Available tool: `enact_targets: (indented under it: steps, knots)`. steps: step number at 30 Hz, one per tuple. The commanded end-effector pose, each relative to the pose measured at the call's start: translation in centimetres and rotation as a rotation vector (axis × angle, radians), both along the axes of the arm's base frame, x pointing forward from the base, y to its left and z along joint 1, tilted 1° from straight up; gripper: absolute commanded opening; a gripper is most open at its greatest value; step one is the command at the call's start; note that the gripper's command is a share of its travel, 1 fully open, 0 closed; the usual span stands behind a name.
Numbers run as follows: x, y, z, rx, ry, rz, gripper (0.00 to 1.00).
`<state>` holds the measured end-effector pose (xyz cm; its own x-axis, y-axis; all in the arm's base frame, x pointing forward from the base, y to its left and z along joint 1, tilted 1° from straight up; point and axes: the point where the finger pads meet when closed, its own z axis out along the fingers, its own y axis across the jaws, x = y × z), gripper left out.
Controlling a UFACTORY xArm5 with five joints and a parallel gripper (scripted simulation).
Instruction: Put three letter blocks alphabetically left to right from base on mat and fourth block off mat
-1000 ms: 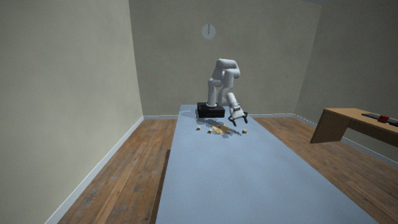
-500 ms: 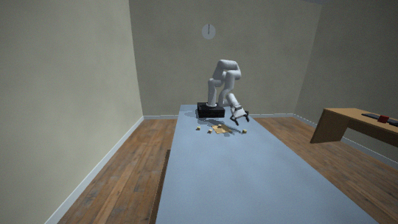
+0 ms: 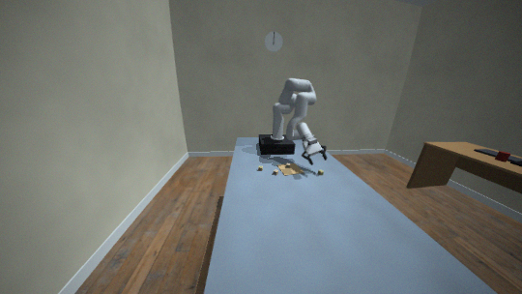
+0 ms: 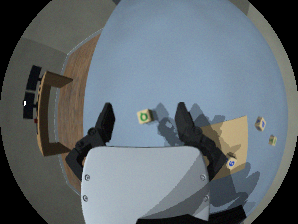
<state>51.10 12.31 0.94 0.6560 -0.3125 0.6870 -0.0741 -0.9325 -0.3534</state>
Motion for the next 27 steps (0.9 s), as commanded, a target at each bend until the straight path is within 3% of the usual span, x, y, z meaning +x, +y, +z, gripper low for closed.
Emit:
enact_targets:
  steps: [1,22,23,25,27]
  knots:
    - [0.1,0.0,0.1,0.001,-0.003,0.000,1.00]
    - [0.0,-0.1,0.2,-0.002,-0.003,0.000,1.00]
    - [-0.3,-0.8,0.4,-0.015,-0.004,-0.001,1.00]
    - [-2.1,-4.7,1.5,-0.091,-0.004,-0.007,1.00]
    - [-3.4,-6.8,2.1,-0.134,-0.003,-0.010,1.00]
